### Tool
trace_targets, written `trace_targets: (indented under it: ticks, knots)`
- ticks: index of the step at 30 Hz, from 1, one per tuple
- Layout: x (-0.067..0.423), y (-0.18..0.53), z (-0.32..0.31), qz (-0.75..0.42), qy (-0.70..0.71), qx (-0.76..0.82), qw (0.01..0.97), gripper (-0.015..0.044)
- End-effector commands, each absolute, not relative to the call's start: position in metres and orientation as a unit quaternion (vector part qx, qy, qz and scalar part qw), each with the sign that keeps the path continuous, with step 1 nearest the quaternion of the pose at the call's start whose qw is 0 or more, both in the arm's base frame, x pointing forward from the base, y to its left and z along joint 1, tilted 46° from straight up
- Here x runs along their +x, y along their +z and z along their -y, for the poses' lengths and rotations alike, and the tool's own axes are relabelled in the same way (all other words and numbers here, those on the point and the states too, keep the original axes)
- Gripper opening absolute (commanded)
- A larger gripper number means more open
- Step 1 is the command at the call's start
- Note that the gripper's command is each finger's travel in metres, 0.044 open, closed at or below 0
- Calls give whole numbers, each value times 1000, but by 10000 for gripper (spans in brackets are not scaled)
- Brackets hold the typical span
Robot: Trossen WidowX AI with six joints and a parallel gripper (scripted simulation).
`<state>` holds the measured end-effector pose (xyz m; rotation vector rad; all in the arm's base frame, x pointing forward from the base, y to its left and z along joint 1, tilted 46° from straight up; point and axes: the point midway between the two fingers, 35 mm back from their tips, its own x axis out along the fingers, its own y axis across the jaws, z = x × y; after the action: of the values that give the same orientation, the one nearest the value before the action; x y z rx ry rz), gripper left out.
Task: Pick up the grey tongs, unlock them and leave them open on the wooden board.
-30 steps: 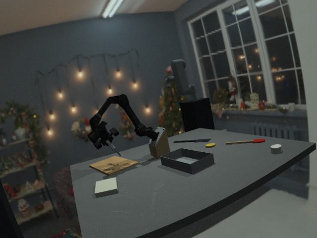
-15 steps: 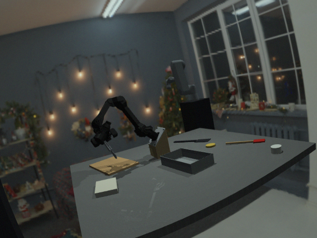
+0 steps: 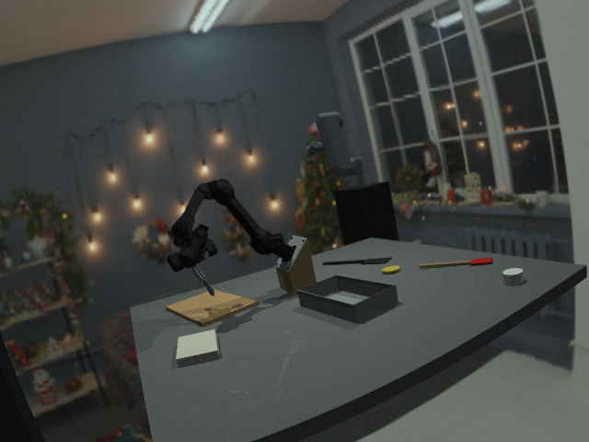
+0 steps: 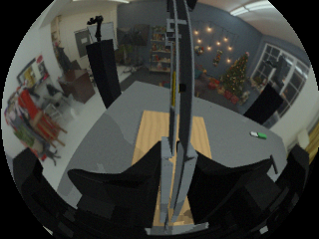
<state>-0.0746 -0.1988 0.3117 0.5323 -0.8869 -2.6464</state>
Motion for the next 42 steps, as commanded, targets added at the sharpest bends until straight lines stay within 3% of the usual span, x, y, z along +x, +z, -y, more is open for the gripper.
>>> trace_targets:
  ticks: [1,24,42]
  knots:
    - [-75,313,199,310,-921,181,150,-150]
    - [-75,312,198,309,-921,183,149,-150]
    - [-96,274,184,241,-905,348,45,-150]
